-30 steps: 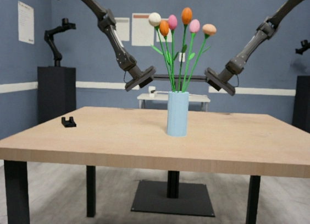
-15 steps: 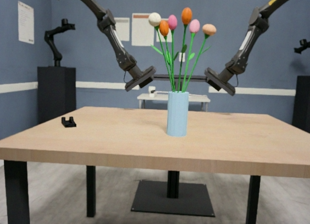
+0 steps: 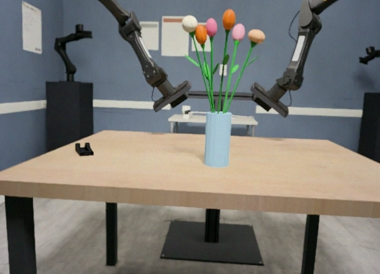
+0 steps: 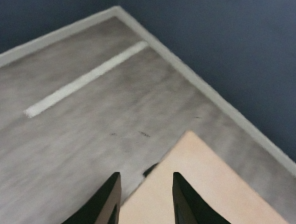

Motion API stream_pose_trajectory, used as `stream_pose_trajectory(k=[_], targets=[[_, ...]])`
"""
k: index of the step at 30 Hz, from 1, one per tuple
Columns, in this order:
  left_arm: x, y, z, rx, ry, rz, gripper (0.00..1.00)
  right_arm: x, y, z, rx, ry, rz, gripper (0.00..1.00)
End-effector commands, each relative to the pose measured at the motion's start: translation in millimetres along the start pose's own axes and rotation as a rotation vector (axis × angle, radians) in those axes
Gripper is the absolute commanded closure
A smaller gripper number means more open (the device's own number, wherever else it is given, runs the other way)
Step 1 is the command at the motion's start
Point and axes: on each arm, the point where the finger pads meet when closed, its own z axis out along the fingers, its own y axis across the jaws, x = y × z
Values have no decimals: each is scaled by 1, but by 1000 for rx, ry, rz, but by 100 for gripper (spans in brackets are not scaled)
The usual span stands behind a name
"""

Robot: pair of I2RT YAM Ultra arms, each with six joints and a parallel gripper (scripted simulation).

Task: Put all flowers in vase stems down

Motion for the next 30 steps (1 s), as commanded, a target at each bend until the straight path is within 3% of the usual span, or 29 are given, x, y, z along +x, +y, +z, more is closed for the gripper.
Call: stream_pose_trajectory(k=[1, 3, 18, 30], targets=[[-15, 14, -17, -97, -64, -2, 70, -12, 4, -18, -20, -53, 2, 40], [-15, 14, -17, -97, -64, -2, 70, -12, 4, -18, -20, -53, 2, 40], [-15, 71, -35, -496, -63, 1, 70, -12, 5, -18, -31, -53, 2, 40], [-15, 96, -52, -702, -62, 3, 70, -12, 8, -18, -51, -53, 2, 40]])
